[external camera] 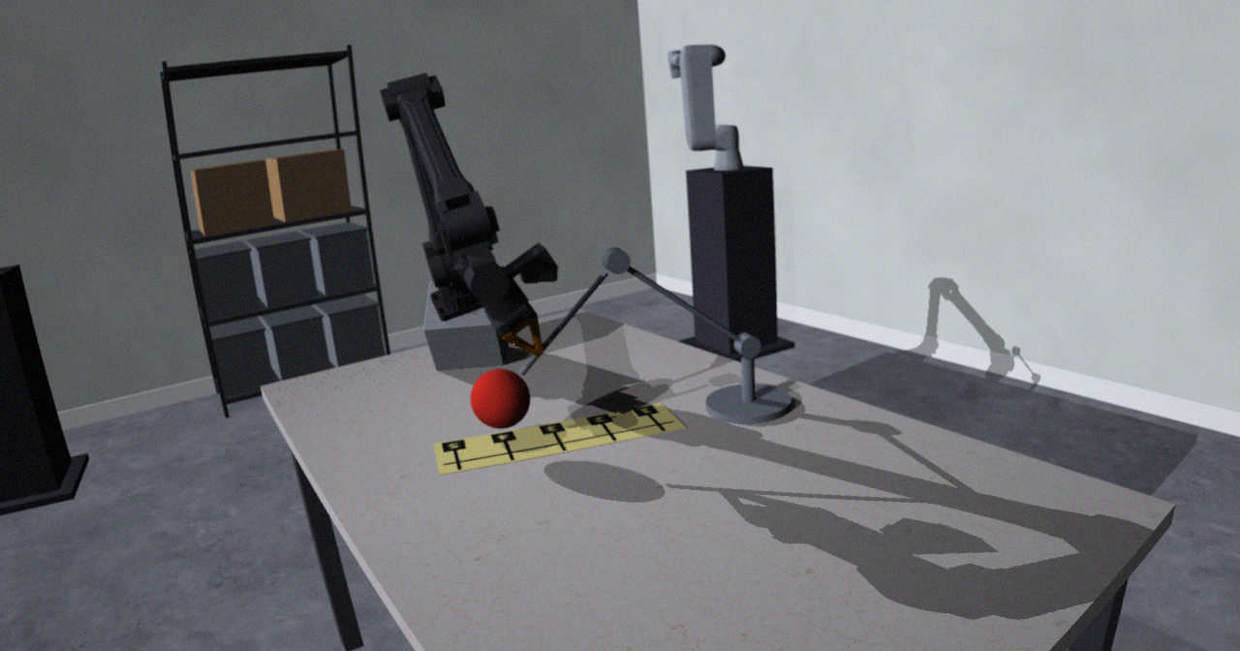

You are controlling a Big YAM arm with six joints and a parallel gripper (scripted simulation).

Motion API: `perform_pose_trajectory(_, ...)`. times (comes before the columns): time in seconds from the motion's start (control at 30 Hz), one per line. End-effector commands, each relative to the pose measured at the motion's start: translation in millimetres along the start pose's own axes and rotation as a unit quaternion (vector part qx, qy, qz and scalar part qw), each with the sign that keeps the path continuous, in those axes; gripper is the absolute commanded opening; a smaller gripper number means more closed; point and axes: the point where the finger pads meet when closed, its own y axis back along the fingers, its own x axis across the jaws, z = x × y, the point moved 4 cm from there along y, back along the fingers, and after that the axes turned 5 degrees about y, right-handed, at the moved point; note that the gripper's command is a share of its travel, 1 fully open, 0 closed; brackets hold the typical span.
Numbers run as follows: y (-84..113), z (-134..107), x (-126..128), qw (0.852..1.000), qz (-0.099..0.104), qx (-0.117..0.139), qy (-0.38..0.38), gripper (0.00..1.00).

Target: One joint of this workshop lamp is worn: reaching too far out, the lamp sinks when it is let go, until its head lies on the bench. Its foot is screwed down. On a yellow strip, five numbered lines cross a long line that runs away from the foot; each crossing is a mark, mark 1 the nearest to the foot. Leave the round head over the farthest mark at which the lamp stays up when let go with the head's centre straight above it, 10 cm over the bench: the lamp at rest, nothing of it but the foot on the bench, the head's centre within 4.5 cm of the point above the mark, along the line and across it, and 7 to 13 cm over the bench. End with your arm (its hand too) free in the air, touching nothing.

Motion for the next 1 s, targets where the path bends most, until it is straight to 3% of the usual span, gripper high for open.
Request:
perform_pose_trajectory(0.0, 27.7, -6, -31, 0.999, -0.040, 0.015, -0.001, 1.00)
perform_pose_trajectory(0.47, 4.4, 1, -3, 1.000, -0.006, 0.001, 0.002, 1.00)
perform_pose_trajectory(0.97, 6.5, -3, -4, 1.000, -0.008, 0.005, -0.002, 1.00)
